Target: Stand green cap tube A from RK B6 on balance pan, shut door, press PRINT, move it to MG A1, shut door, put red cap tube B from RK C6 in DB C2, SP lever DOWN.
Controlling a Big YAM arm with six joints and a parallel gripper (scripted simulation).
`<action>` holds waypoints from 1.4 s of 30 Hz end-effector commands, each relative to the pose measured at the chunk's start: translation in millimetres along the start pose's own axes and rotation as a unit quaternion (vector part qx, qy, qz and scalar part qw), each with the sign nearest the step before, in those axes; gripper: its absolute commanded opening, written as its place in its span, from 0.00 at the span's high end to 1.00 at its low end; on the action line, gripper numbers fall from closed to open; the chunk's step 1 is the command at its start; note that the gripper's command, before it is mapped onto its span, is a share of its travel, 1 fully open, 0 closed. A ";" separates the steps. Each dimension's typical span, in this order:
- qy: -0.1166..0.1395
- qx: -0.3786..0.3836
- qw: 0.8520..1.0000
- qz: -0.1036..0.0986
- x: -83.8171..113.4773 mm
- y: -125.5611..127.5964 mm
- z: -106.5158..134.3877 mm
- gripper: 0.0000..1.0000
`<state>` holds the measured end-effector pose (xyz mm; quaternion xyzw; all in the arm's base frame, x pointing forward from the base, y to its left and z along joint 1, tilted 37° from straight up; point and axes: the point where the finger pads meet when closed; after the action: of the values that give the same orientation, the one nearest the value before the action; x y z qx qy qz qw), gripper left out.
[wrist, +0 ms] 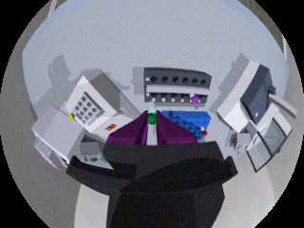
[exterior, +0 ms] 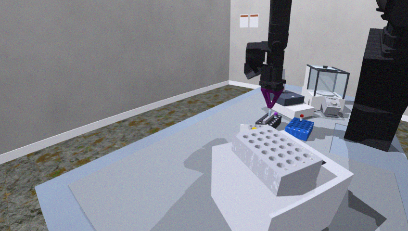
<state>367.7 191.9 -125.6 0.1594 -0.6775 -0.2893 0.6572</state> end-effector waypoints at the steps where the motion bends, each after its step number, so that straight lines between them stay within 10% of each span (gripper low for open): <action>1: -0.003 0.000 1.000 -0.002 1.7 0.6 -2.1 0.91; 42: -0.003 0.000 1.000 -0.002 1.7 -2.3 -3.7 0.91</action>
<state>368.0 190.3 -126.4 0.1581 -0.6767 -0.2913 0.6574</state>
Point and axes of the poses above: the point where the finger pads meet when closed, its own x axis back along the fingers, its own y axis across the jaws, z = x × y, and after that the axes turned 9 degrees about -x, right-handed
